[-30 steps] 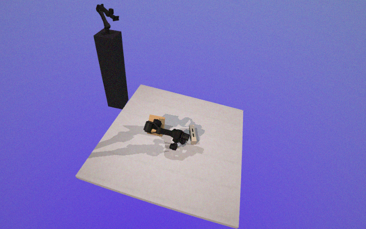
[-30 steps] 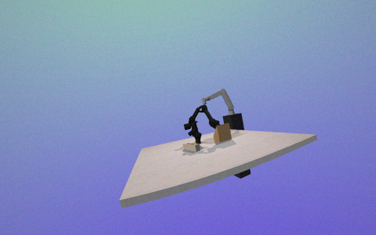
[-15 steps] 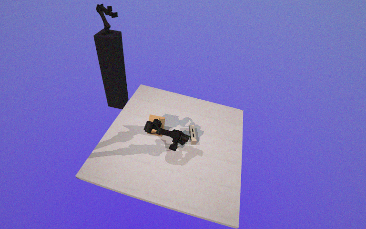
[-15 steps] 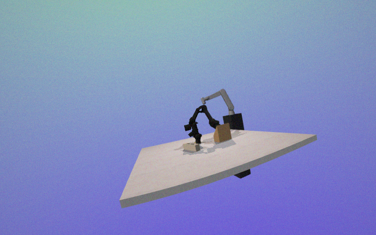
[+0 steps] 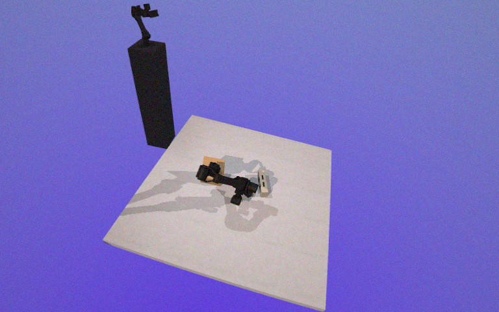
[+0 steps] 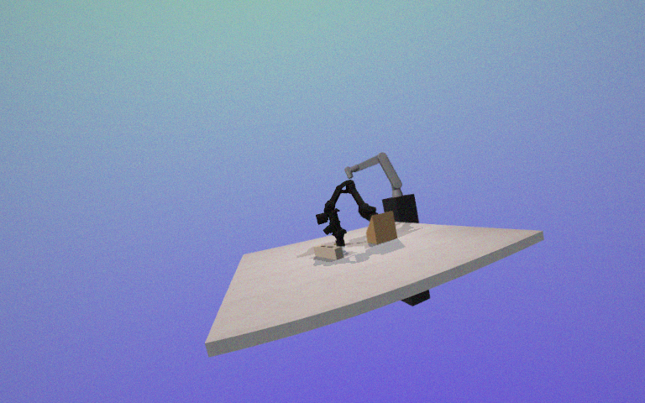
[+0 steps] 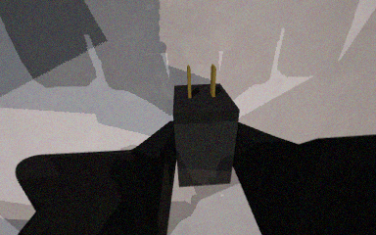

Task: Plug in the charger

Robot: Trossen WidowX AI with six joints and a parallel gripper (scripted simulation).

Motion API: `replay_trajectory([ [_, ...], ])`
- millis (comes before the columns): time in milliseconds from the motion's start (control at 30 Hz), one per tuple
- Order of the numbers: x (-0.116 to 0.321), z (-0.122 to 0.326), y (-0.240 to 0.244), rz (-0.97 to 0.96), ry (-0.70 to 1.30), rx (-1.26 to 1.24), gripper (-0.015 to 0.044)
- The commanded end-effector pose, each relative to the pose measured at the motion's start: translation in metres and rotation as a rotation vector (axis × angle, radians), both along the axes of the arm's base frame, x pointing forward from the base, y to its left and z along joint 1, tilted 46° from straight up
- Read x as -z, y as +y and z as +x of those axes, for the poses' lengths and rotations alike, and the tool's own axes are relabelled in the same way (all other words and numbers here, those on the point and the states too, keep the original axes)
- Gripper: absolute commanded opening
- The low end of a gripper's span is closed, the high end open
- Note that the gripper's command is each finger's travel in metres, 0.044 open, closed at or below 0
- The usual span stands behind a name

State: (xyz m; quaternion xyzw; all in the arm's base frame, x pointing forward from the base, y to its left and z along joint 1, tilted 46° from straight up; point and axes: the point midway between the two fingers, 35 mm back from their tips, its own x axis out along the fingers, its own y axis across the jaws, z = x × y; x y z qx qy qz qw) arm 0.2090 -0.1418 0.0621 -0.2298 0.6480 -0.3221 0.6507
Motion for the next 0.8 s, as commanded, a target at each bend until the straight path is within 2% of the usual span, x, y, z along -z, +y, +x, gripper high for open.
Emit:
replay_trajectory([
  [0, -0.007, 0.002, 0.007, 0.000, -0.009, -0.003, 0.0000],
  [433, -0.031, -0.003, 0.040, 0.000, -0.002, -0.006, 0.0000],
  [767, -0.024, 0.000, 0.047, 0.002, 0.013, -0.022, 0.0000],
])
